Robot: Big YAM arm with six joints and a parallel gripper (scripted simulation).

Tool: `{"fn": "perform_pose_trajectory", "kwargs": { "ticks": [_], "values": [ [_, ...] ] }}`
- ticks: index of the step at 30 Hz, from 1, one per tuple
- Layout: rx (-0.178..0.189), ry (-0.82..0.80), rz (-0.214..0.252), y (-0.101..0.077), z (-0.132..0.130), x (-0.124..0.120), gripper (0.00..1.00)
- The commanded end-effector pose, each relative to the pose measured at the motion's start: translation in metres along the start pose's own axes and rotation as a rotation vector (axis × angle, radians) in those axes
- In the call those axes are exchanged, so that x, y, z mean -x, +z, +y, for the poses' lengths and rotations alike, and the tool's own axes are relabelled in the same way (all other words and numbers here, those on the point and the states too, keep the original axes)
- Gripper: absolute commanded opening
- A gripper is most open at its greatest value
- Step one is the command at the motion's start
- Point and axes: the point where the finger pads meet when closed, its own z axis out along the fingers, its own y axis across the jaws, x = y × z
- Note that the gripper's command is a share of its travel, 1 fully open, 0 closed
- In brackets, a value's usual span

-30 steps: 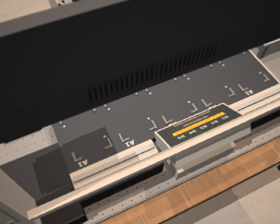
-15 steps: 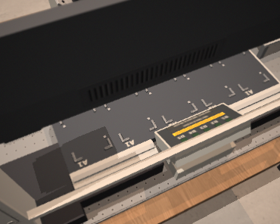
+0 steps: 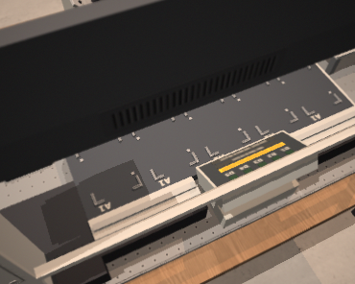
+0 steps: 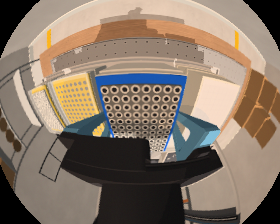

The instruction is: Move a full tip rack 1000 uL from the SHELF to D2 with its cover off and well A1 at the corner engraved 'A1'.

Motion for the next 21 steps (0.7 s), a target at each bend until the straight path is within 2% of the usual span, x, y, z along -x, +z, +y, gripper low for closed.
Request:
{"fn": "perform_pose_trajectory", "kwargs": {
  "ticks": [1,8,9,11,13,15,18,21],
  "values": [
    [-0.019,-0.014,-0.047,-0.021,0.001,0.014,0.0],
    [-0.016,-0.012,-0.044,-0.022,0.002,0.015,0.0],
    [-0.027,-0.018,-0.065,-0.037,0.002,0.02,0.0],
    [-0.04,-0.024,-0.079,-0.051,0.0,0.021,0.0],
    [-0.038,-0.027,-0.077,-0.053,0.0,0.021,0.0],
    [-0.033,-0.021,-0.063,-0.047,-0.003,0.019,0.0],
    [-0.038,-0.026,-0.075,-0.06,0.0,0.02,0.0],
    [-0.038,-0.027,-0.076,-0.062,0.0,0.02,0.0]
  ]
}}
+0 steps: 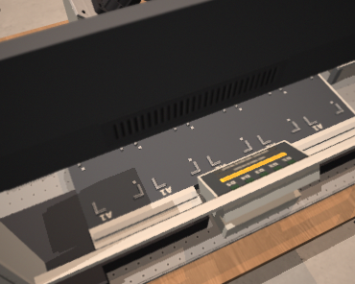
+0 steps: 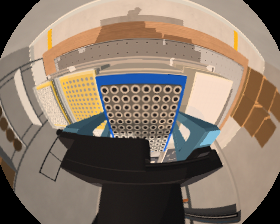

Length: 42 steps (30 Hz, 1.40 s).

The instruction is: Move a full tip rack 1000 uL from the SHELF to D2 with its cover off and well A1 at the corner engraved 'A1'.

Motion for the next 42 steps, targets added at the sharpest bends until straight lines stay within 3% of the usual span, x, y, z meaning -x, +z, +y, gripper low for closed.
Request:
{"fn": "perform_pose_trajectory", "kwargs": {
  "ticks": [1,7,17,18,23,30,35,42],
  "values": [
    [-0.023,-0.013,-0.041,-0.024,-0.009,0.018,0.0],
    [-0.039,-0.028,-0.078,-0.058,0.0,0.02,0.0],
    [-0.039,-0.028,-0.076,-0.07,0.0,0.019,0.0],
    [-0.022,-0.016,-0.039,-0.051,-0.004,0.012,0.0],
    [-0.036,-0.027,-0.07,-0.077,0.0,0.018,0.0],
    [-0.036,-0.027,-0.069,-0.088,0.0,0.017,0.0],
    [-0.031,-0.022,-0.057,-0.085,-0.003,0.017,0.0],
    [-0.039,-0.029,-0.072,-0.107,0.002,0.016,0.0]
  ]
}}
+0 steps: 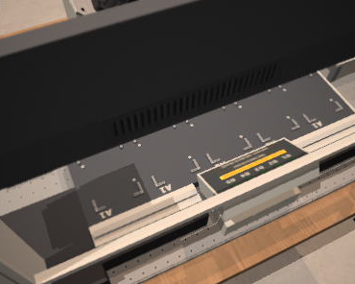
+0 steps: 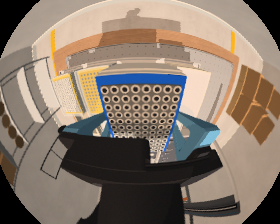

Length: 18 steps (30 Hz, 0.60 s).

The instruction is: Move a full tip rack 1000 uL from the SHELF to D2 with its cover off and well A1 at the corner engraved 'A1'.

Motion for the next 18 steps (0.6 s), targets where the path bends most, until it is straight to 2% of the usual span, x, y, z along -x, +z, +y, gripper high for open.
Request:
{"fn": "perform_pose_trajectory", "kwargs": {
  "ticks": [1,7,9,10,18],
  "values": [
    [-0.04,-0.029,-0.068,-0.046,0.003,0.014,0.0],
    [-0.041,-0.03,-0.068,-0.056,0.004,0.013,0.0],
    [-0.041,-0.03,-0.068,-0.056,0.004,0.013,0.0],
    [-0.034,-0.023,-0.052,-0.049,0.001,0.011,0.0],
    [-0.037,-0.026,-0.058,-0.065,0.002,0.012,0.0]
  ]
}}
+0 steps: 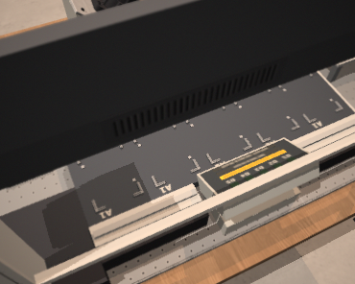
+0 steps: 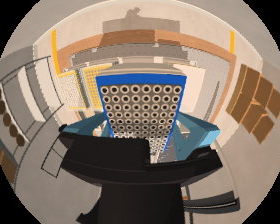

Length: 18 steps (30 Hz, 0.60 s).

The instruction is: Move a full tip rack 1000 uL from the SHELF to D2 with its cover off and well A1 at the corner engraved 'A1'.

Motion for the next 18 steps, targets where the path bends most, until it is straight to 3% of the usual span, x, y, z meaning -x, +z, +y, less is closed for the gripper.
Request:
{"fn": "perform_pose_trajectory", "kwargs": {
  "ticks": [1,18],
  "values": [
    [-0.039,-0.028,-0.065,-0.044,0.002,0.013,0.0],
    [-0.031,-0.02,-0.045,-0.056,-0.003,0.012,0.0]
  ]
}}
